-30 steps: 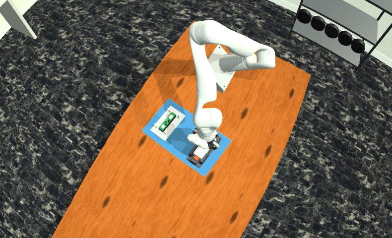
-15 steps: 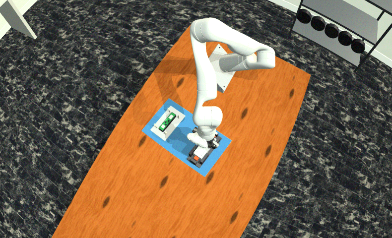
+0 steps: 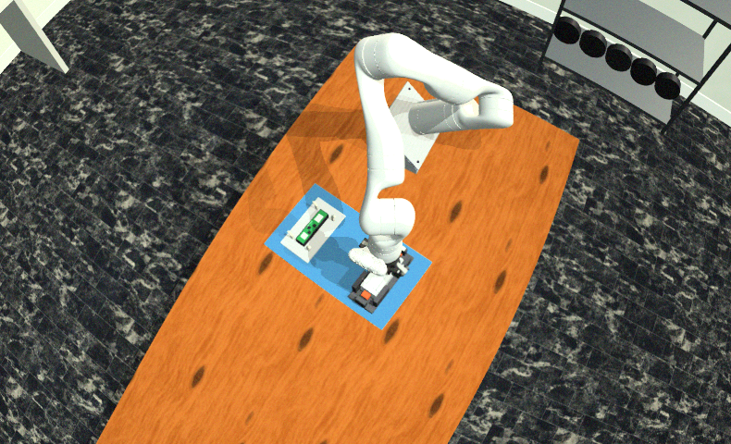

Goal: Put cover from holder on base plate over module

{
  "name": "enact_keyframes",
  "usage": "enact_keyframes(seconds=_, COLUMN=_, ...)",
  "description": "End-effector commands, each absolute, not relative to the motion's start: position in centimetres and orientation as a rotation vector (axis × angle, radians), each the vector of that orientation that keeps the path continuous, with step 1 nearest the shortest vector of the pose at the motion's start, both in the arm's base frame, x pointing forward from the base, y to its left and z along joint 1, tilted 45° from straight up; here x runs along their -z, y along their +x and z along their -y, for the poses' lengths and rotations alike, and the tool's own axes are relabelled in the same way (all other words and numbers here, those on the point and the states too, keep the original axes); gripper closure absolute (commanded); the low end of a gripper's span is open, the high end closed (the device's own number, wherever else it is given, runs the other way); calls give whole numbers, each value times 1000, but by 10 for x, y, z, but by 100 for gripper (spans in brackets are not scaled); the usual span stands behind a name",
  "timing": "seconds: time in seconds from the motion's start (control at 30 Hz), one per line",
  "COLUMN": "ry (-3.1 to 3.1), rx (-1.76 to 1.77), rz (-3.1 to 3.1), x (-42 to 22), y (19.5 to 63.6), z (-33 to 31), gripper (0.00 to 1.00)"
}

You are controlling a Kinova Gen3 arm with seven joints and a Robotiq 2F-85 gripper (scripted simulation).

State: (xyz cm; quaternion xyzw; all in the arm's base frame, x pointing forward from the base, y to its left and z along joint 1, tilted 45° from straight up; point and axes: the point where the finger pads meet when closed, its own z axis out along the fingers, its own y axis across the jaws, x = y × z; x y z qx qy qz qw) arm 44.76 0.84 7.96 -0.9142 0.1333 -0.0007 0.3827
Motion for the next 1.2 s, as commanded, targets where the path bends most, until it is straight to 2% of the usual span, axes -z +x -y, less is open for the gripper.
enact_keyframes(seconds=0.0, ry=-2332, rx=4, rz=-341, x=-80, y=448, z=-8, gripper=100)
enact_keyframes(seconds=0.97, ry=-2332, rx=4, rz=-341, x=-80, y=448, z=-8, gripper=100)
enact_keyframes(seconds=1.0, ry=-2332, rx=4, rz=-341, x=-80, y=448, z=-8, gripper=0)
enact_keyframes(seconds=1.17, ry=-2332, rx=4, rz=-341, x=-80, y=448, z=-8, gripper=0)
